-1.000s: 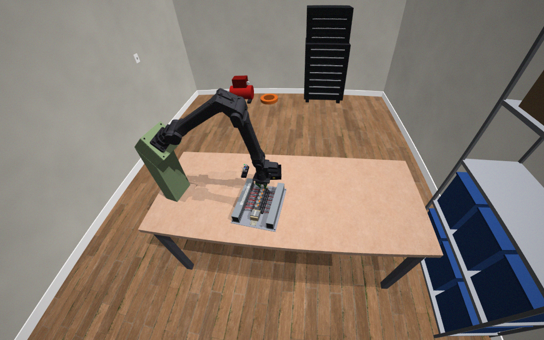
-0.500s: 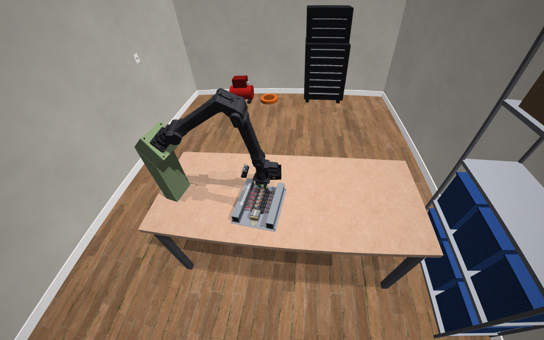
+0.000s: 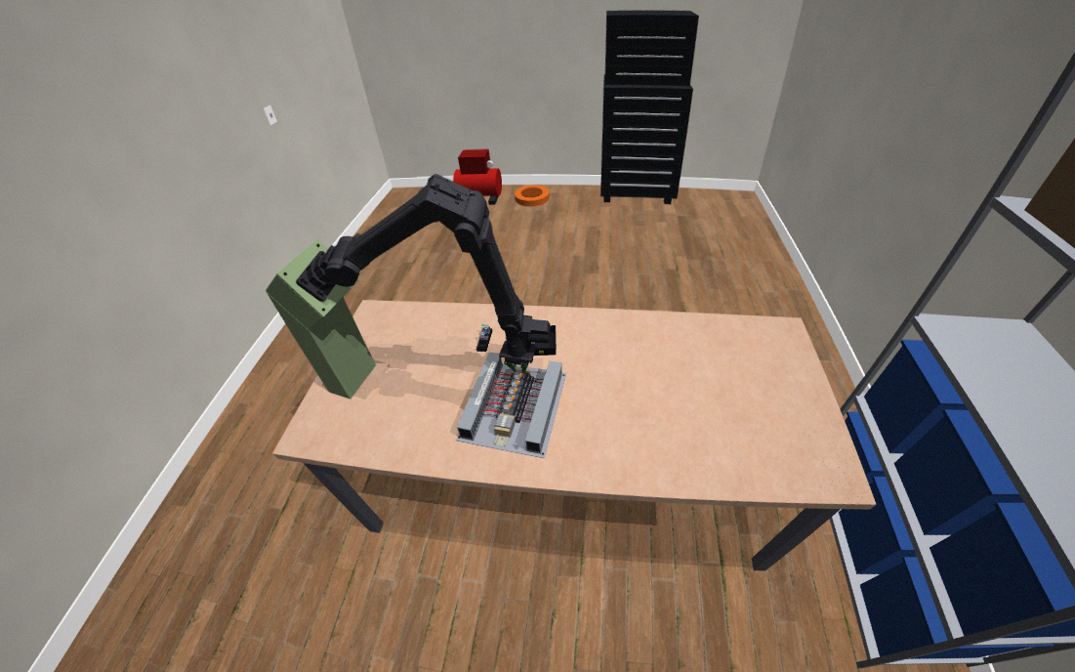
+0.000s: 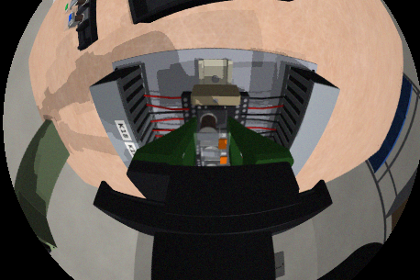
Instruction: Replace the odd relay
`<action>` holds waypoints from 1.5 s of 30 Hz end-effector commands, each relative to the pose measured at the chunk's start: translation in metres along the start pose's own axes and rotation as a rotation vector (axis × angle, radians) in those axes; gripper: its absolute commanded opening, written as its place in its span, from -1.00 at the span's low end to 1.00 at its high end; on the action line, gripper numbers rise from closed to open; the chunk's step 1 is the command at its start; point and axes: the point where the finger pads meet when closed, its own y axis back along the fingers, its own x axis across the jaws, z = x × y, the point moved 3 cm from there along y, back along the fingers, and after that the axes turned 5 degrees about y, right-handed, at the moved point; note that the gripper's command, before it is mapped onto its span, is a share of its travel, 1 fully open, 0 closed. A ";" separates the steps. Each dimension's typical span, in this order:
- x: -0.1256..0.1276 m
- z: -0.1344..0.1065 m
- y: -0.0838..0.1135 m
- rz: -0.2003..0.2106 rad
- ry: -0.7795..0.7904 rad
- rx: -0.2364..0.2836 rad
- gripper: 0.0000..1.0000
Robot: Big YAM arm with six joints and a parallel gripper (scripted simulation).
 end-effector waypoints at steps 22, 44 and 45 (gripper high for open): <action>-0.027 0.006 0.018 -0.055 -0.007 -0.013 -1.00; -0.018 0.006 0.006 -0.039 -0.003 -0.010 -1.00; -0.017 0.006 0.005 -0.038 -0.003 -0.010 -1.00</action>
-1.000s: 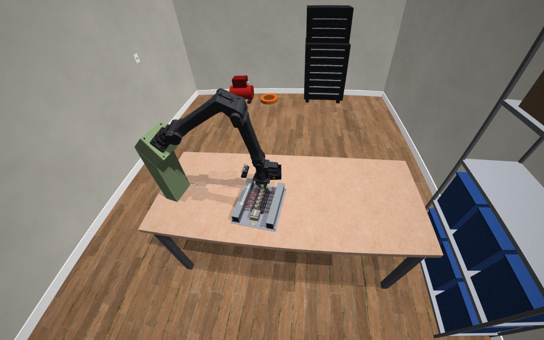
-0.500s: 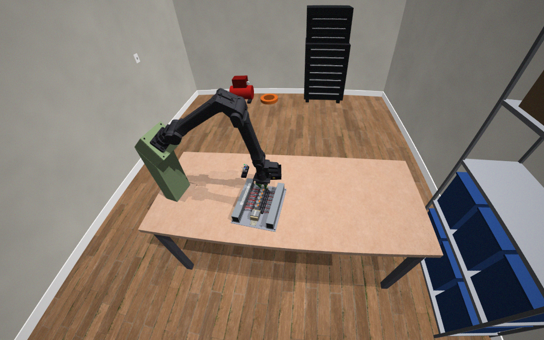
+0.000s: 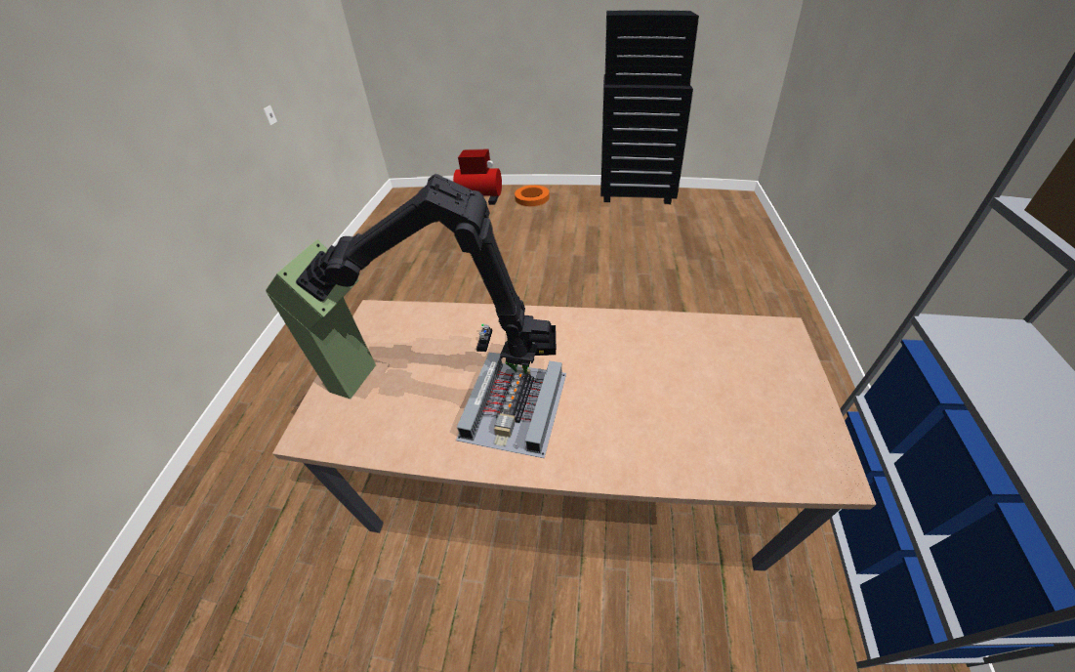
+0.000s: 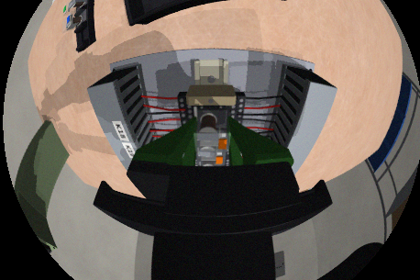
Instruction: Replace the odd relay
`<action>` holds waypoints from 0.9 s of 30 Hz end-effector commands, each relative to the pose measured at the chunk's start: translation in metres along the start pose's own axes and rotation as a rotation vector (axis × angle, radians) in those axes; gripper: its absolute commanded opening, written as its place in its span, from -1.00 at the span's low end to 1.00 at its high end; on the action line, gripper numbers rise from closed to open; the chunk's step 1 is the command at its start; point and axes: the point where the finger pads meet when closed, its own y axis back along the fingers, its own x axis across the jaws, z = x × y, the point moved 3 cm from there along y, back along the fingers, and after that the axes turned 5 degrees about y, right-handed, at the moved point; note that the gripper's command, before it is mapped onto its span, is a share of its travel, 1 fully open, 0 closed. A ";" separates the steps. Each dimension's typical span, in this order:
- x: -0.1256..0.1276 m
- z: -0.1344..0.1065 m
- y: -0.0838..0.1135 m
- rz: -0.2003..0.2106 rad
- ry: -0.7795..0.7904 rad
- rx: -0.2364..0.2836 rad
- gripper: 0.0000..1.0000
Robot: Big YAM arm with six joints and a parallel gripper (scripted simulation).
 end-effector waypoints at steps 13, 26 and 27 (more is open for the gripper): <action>-0.011 0.005 0.002 -0.025 0.000 -0.008 -1.00; -0.016 0.004 0.006 -0.036 -0.003 -0.009 -1.00; -0.016 0.004 0.006 -0.036 -0.003 -0.009 -1.00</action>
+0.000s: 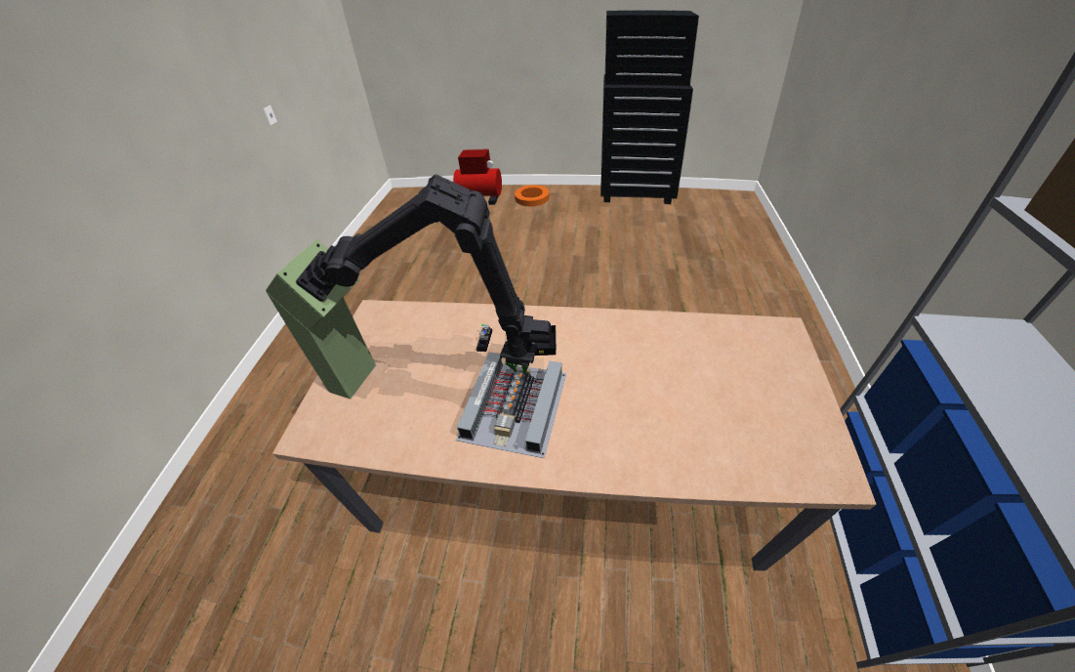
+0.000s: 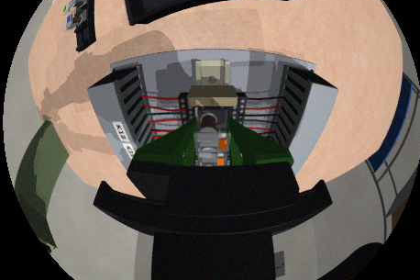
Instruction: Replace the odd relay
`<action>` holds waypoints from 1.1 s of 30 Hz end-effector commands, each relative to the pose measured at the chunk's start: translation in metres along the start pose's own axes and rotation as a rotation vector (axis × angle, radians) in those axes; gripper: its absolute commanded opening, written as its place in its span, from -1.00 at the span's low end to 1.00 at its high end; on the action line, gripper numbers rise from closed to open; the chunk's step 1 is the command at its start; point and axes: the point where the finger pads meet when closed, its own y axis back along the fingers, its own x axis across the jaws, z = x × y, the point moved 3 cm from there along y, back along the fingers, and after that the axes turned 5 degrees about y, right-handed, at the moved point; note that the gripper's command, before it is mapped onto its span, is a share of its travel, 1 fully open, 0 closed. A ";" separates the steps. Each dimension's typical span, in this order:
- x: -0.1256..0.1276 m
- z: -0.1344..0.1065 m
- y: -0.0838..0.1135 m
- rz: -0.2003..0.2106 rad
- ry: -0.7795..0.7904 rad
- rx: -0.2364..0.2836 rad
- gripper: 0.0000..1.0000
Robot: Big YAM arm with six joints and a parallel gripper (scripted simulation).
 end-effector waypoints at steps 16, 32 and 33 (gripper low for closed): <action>-0.018 0.004 0.008 -0.039 -0.004 -0.009 -1.00; -0.016 0.004 0.006 -0.036 -0.003 -0.008 -1.00; -0.016 0.004 0.005 -0.035 -0.003 -0.008 -1.00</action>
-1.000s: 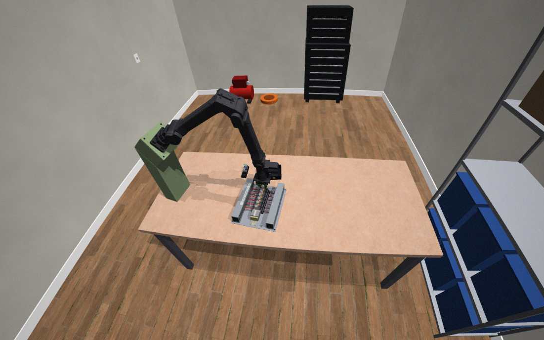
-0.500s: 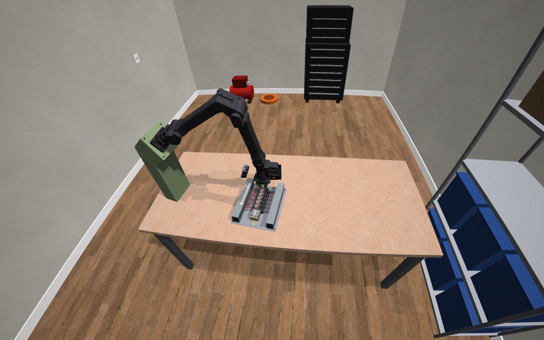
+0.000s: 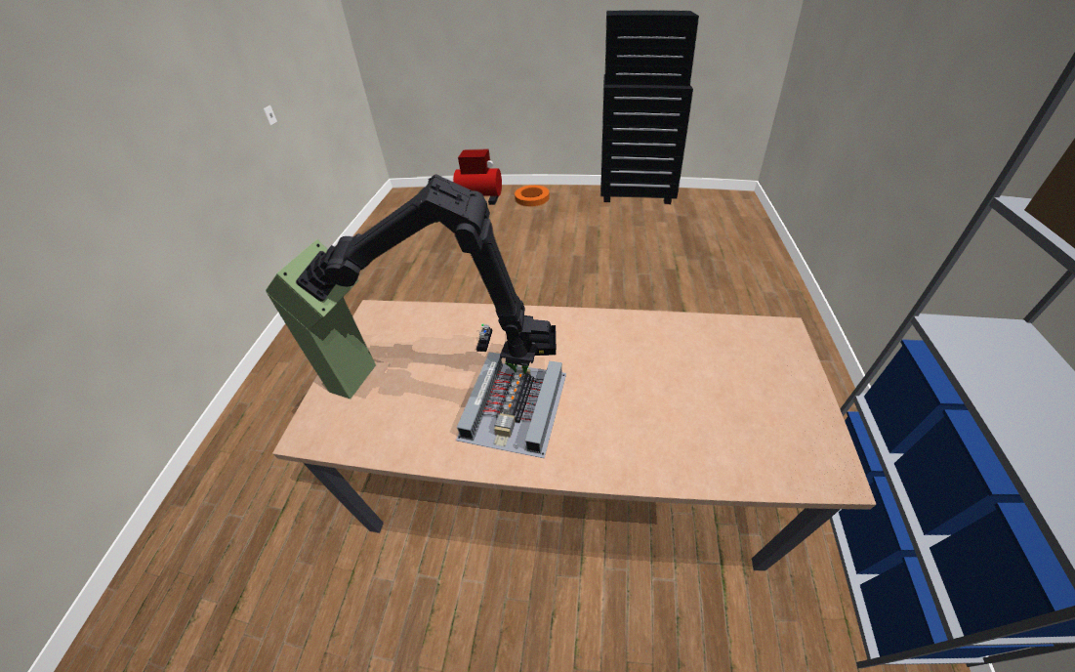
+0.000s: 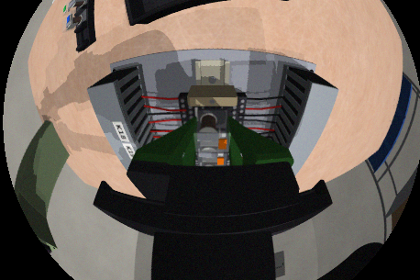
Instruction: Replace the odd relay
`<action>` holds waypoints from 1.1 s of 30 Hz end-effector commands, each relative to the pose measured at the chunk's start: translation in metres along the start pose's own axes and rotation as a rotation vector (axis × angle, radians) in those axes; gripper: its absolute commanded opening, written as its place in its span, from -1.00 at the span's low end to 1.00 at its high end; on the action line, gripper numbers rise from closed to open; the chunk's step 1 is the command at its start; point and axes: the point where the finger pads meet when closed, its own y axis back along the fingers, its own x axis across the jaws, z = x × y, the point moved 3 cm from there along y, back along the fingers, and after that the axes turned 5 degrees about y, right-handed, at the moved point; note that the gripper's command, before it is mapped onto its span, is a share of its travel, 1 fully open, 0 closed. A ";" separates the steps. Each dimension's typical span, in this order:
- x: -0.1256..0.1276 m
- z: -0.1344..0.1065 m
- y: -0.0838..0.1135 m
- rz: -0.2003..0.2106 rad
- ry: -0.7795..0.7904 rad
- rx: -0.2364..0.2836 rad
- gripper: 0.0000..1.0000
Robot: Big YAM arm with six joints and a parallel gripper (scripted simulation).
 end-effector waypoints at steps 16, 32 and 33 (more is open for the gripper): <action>-0.012 0.003 0.000 -0.027 -0.001 -0.006 -1.00; -0.014 0.002 0.001 -0.030 -0.002 -0.005 -1.00; -0.014 0.002 0.001 -0.030 -0.002 -0.005 -1.00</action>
